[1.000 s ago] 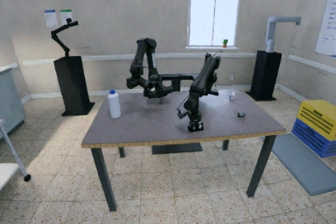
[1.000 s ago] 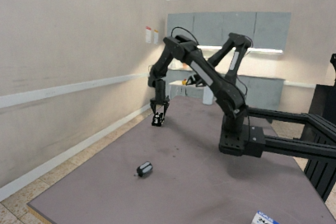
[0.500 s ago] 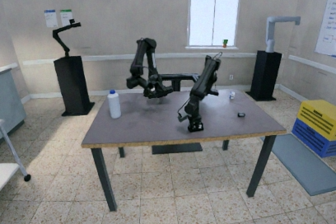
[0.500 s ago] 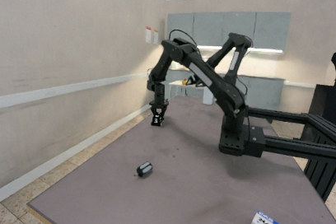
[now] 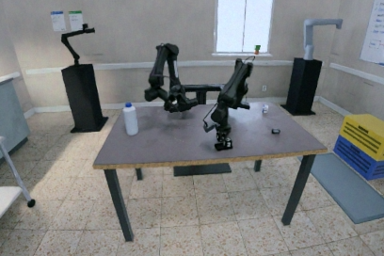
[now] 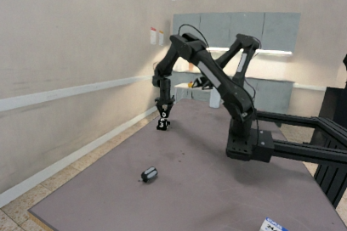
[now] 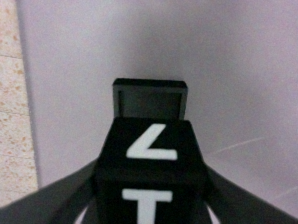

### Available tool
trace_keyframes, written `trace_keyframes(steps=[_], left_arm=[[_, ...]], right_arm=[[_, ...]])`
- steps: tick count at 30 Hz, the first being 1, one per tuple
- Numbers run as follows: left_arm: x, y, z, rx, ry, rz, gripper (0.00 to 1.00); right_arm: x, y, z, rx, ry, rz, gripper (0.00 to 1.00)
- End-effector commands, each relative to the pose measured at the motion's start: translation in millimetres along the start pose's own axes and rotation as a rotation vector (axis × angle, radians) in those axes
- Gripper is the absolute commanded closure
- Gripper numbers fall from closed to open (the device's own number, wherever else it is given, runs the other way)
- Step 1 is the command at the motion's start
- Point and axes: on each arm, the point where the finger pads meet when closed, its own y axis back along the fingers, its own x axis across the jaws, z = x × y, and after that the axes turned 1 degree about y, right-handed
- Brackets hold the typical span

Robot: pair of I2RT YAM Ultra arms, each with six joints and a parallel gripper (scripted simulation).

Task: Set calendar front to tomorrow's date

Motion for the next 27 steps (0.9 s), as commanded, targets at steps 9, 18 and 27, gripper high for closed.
trace_keyframes(steps=[9,18,27], left_arm=[[5,57,9,-0.045,-0.001,0.031,0.65],[27,61,-5,-0.071,-0.054,0.105,0.65],[39,52,-62,-0.071,-0.146,0.169,0.65]], right_arm=[[-4,3,12,-0.037,0.031,-0.022,0.0],[2,0,18,-0.068,0.031,0.013,0.0],[18,-7,35,-0.154,0.038,0.098,0.0]])
